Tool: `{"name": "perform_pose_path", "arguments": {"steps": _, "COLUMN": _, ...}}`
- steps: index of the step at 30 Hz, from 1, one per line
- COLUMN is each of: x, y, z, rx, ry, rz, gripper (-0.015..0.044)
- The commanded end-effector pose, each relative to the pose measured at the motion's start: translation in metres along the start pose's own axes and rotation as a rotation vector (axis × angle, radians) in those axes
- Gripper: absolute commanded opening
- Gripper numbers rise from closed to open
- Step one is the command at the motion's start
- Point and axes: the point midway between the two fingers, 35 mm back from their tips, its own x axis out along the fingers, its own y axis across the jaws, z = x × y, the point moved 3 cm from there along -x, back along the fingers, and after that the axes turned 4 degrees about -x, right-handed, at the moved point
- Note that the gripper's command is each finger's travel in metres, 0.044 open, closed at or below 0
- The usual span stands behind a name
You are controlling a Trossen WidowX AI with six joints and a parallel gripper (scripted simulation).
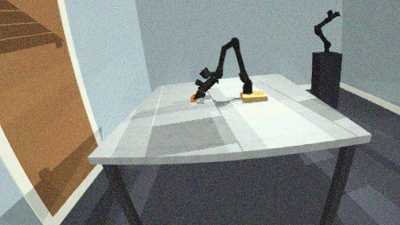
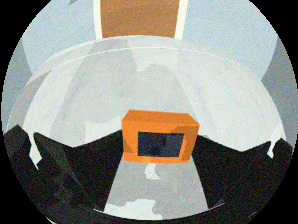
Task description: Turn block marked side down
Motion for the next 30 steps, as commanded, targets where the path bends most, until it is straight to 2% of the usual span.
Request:
{"name": "perform_pose_path", "arguments": {"steps": 1, "x": 0.000, "y": 0.002, "z": -0.013, "rx": -0.003, "ry": -0.017, "rz": 0.006, "gripper": 0.0000}}
{"name": "perform_pose_path", "arguments": {"steps": 16, "x": -0.016, "y": 0.004, "z": -0.026, "rx": -0.008, "ry": -0.226, "rz": -0.009, "gripper": 0.0000}}
{"name": "perform_pose_path", "arguments": {"steps": 30, "x": -0.019, "y": 0.004, "z": -0.024, "rx": -0.009, "ry": -0.259, "rz": -0.011, "gripper": 0.0000}}
